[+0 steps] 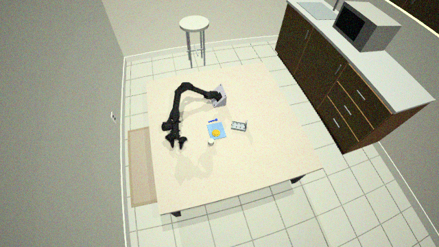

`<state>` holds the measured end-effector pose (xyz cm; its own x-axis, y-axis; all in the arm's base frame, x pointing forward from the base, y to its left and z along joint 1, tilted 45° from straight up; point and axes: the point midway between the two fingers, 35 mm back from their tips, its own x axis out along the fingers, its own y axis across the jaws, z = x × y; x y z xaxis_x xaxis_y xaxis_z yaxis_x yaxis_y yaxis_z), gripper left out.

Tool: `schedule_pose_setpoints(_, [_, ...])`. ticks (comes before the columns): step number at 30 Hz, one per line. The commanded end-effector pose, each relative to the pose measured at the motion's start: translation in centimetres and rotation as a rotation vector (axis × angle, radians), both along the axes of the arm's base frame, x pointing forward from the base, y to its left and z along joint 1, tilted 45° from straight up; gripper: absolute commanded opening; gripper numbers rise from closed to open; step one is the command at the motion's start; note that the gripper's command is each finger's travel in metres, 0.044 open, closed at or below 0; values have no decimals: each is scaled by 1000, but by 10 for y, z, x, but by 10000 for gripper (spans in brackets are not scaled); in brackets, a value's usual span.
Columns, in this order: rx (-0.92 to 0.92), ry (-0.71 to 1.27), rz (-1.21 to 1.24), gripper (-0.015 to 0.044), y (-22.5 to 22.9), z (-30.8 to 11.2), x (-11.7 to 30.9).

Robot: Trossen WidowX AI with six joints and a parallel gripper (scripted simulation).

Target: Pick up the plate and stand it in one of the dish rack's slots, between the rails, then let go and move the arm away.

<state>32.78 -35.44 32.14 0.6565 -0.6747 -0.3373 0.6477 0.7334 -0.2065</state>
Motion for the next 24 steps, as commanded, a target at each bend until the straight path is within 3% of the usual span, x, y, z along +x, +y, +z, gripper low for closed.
schedule_pose_setpoints(1, [77, 57, 7, 400, 20, -26, 17])
schedule_pose_setpoints(11, [215, 245, 26, 400, 81, -88, 48])
schedule_pose_setpoints(24, [311, 509, 29, 400, 157, -158, 57])
